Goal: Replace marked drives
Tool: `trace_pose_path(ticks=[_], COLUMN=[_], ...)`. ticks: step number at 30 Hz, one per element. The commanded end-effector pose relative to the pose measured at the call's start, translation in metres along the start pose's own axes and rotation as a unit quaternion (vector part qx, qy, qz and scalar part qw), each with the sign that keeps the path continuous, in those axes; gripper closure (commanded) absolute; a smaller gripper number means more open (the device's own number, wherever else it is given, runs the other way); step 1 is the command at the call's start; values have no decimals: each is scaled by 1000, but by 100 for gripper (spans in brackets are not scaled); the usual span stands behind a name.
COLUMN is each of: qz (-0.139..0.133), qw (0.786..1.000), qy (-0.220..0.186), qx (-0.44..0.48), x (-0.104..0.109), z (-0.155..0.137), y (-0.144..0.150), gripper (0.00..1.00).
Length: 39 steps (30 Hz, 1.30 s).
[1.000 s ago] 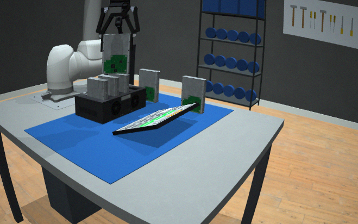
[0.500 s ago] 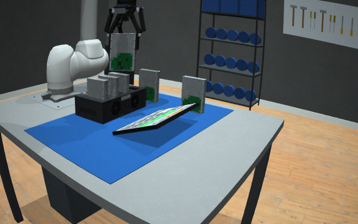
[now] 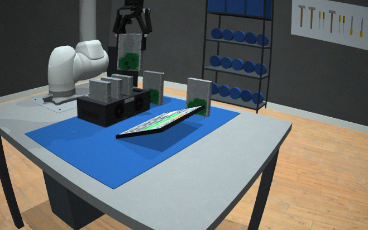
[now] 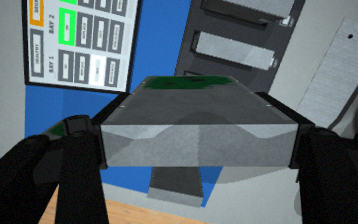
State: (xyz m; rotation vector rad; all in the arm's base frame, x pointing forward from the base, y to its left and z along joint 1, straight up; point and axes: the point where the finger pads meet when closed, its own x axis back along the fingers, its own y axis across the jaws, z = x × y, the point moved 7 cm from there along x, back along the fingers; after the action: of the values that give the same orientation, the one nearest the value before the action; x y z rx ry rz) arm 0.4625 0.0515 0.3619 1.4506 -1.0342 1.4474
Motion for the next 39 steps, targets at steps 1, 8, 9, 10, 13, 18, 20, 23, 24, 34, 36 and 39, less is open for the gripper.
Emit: trace_pose_path(ticks=[1,8,9,10,13,18,20,23,24,34,36,39], qz=[0,0,0,0,0,0,0,0,0,0,0,0], qw=[1000,999,999,999,998,997,997,996,996,994,994,993], qy=[1,1,1,1,1,1,1,1,1,1,1,1], qx=[-17,-40,-44,-48,-60,-77,-83,-86,-89,-110,-113,-116], x=[0,-1,-1,-1,-1,-2,-3,-3,-3,-4,-4,-4], z=[-13,-29,-33,-36,-44,-56,-60,-62,-64,-79,-80,-82], y=[3,8,9,10,13,18,19,20,21,27,28,29], gripper=[90,90,90,90,90,90,90,90,90,90,90,90])
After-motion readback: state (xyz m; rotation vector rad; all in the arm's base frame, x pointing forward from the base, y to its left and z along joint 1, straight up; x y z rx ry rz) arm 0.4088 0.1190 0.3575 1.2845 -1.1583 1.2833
